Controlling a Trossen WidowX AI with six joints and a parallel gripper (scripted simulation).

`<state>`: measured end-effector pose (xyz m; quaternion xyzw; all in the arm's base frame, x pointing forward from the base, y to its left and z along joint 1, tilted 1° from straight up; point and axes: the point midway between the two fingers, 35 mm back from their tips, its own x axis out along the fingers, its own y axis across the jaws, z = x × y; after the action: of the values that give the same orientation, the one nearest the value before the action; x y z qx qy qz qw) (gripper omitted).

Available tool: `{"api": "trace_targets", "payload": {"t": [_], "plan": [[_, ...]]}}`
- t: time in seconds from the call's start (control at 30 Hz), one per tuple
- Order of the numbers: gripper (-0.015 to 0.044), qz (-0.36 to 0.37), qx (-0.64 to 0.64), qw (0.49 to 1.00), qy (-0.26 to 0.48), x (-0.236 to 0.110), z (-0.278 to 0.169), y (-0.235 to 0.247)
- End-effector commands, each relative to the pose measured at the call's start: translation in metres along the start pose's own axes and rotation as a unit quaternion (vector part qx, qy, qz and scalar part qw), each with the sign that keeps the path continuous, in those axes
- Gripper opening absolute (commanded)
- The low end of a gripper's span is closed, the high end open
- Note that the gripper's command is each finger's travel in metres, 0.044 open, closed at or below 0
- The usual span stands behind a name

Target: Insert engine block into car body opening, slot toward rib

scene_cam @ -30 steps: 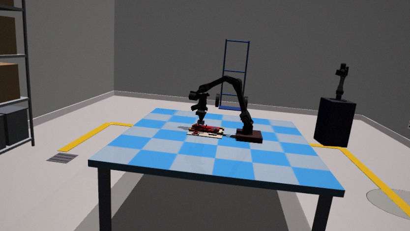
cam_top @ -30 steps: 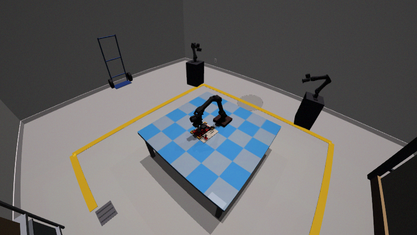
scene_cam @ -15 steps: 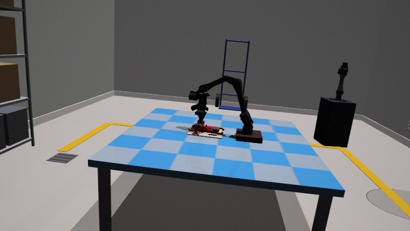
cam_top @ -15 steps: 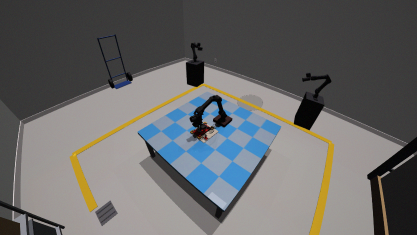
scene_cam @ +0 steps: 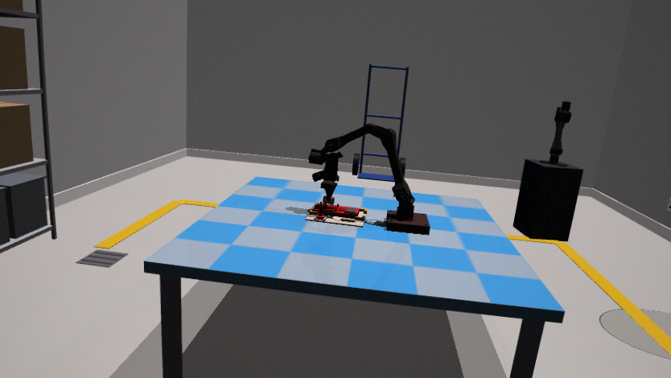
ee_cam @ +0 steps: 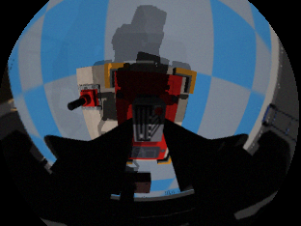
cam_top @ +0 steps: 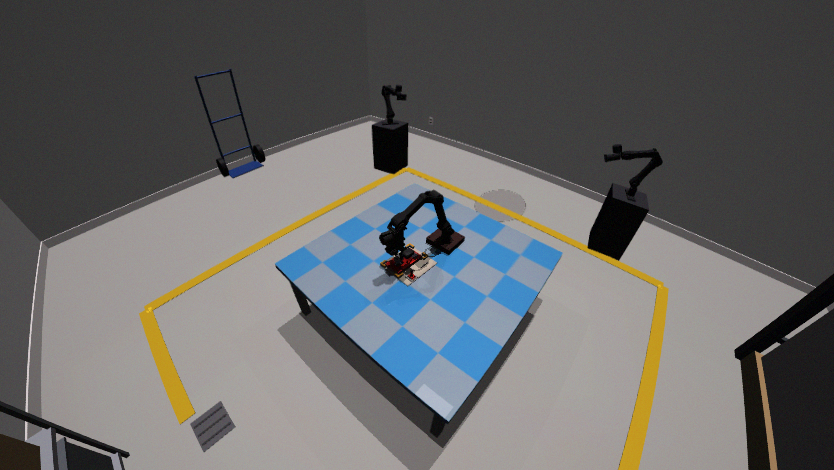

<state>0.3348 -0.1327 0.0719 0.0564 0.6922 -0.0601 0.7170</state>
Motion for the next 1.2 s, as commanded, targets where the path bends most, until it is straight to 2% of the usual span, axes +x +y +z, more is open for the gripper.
{"api": "trace_targets", "payload": {"t": [0.0, 0.17, 1.17], "plan": [[0.0158, 0.002, 0.004, 1.0, -0.001, 0.0, 0.0006, 0.0005], [0.0158, 0.002, 0.035, 0.999, -0.001, -0.0002, 0.0007, 0.0005], [0.0158, 0.002, 0.022, 1.0, -0.001, 0.0026, 0.0004, 0.0006]]}}
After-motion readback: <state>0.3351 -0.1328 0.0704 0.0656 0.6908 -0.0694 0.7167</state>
